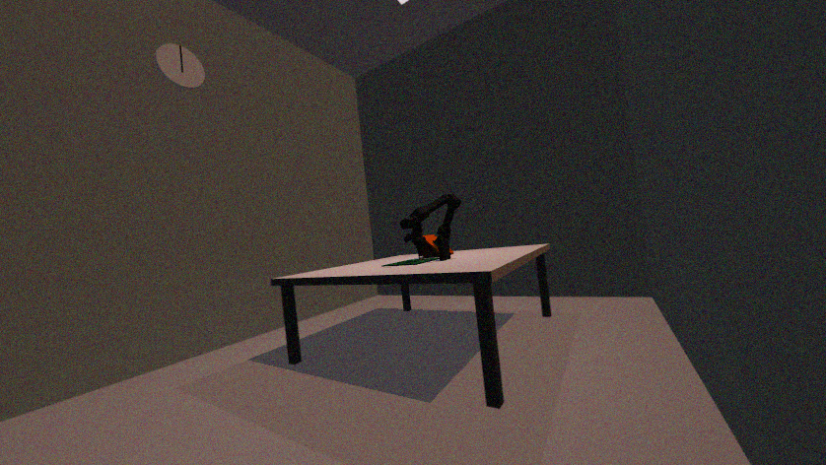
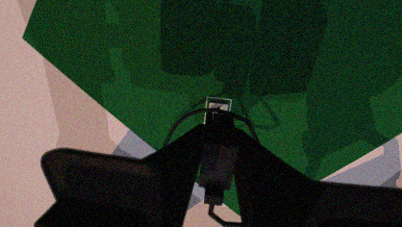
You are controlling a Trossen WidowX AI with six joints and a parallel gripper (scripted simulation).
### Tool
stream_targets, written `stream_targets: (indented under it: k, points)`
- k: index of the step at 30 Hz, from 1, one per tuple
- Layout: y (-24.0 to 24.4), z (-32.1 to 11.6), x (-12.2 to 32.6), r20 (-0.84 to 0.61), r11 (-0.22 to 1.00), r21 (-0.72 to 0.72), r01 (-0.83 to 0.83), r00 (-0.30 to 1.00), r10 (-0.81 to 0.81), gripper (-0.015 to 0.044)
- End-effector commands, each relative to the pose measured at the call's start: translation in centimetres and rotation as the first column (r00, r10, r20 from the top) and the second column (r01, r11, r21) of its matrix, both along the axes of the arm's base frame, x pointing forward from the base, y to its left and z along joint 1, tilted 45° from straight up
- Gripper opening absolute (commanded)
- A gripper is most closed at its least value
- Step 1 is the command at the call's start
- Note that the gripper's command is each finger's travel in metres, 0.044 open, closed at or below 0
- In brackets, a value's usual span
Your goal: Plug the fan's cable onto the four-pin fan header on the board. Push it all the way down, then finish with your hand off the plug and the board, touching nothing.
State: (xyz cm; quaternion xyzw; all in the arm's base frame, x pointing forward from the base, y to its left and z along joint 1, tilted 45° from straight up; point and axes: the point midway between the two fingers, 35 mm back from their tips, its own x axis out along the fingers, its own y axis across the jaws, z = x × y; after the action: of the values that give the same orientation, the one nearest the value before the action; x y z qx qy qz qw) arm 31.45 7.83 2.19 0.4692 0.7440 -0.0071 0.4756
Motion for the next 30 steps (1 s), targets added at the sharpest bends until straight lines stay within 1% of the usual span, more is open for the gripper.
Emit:
stream_targets:
  k: [1, 30]
  points:
    - [0.06, 0.03, 0.07, 0.0, 1.0, 0.003, 0.004, 1.0, -0.004, 0.0]
    - [0.47, -0.42, -0.03, -0.002, 1.0, 0.003, 0.005, 1.0, -0.005, 0.0]
